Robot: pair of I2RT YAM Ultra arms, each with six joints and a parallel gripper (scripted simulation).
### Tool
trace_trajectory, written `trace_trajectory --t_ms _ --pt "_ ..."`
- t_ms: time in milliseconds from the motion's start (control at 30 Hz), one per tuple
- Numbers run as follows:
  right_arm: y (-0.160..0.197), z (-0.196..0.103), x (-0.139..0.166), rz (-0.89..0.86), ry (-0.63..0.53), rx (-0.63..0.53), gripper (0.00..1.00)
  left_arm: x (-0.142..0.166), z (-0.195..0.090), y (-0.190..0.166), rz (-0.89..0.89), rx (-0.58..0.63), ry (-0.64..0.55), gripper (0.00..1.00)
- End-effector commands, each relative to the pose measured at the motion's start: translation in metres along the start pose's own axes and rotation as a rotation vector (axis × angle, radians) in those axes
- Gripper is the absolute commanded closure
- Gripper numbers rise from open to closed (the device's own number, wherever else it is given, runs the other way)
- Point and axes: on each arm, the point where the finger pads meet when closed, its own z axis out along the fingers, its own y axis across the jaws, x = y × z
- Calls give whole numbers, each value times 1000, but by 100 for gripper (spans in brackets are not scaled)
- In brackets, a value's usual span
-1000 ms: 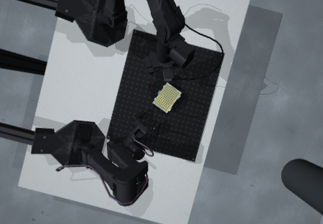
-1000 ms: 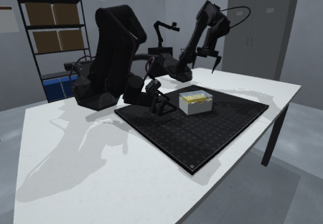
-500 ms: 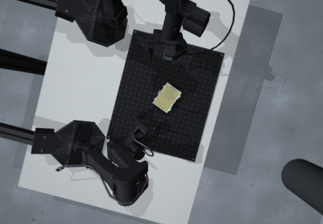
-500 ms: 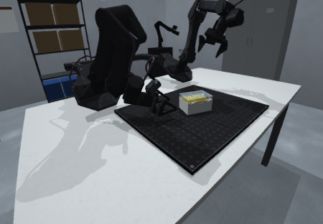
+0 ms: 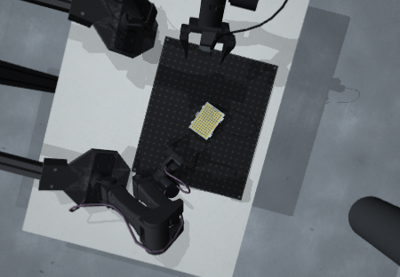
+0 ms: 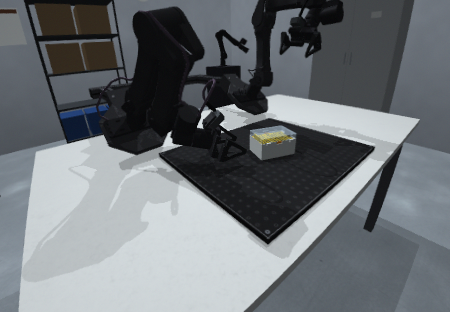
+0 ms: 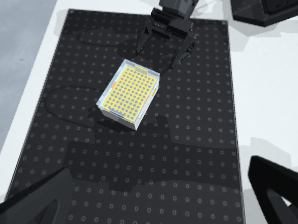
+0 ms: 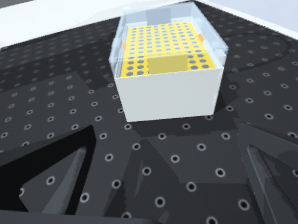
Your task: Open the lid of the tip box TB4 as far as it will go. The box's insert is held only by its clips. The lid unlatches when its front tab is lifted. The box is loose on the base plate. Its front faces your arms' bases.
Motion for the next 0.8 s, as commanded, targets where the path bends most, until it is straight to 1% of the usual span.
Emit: trace_trajectory --t_ms 0,767 --pt "4 -4 0 3 2 -12 0 -11 -10 -6 38 6 -47 0" --pt "4 -4 0 3 2 -12 0 -10 -8 -8 35 18 -49 0"
